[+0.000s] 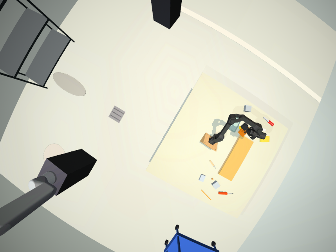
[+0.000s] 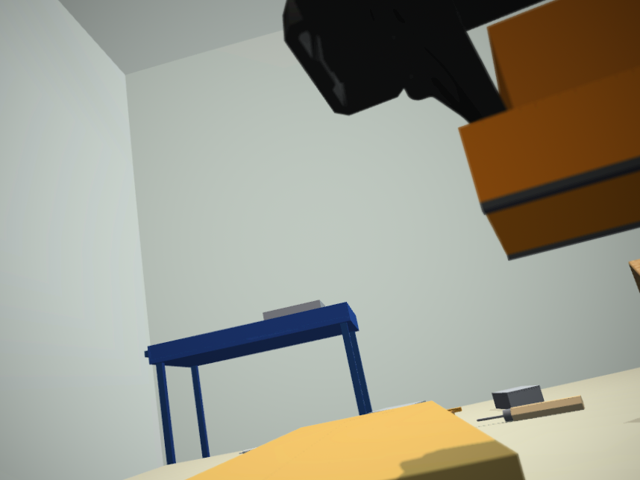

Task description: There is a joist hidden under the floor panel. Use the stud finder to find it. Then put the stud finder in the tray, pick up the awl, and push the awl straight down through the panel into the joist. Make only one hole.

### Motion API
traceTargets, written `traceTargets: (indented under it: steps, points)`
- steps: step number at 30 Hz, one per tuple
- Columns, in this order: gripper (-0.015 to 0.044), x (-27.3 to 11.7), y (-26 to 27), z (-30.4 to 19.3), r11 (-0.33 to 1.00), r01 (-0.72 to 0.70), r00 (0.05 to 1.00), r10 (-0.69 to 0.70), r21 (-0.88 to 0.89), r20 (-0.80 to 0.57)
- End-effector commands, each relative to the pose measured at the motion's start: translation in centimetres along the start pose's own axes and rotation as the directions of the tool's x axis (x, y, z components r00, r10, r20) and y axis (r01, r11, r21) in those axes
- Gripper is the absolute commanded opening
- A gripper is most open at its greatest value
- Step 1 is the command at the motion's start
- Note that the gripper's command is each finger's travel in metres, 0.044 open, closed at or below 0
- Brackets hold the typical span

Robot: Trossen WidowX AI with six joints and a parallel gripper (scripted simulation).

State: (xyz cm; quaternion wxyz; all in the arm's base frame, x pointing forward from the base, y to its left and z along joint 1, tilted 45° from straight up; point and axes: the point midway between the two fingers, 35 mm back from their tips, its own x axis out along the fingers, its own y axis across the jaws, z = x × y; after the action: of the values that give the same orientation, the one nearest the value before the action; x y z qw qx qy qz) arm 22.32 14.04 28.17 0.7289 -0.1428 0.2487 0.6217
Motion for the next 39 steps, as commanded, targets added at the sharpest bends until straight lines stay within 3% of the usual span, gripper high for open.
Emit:
traceTargets:
  steps: [1, 14, 39]
  points:
    - [0.0000, 0.0, 2.2, 0.5, 0.998, -0.015, 1.000, 0.016, -0.065, 0.020]
    - [0.0000, 0.3, 9.1, 0.8, 0.964, -0.081, 0.993, 0.099, -0.252, 0.060]
    - [0.0000, 2.8, 8.9, 0.1, 0.961, -0.089, 0.994, 0.103, -0.260, 0.041]
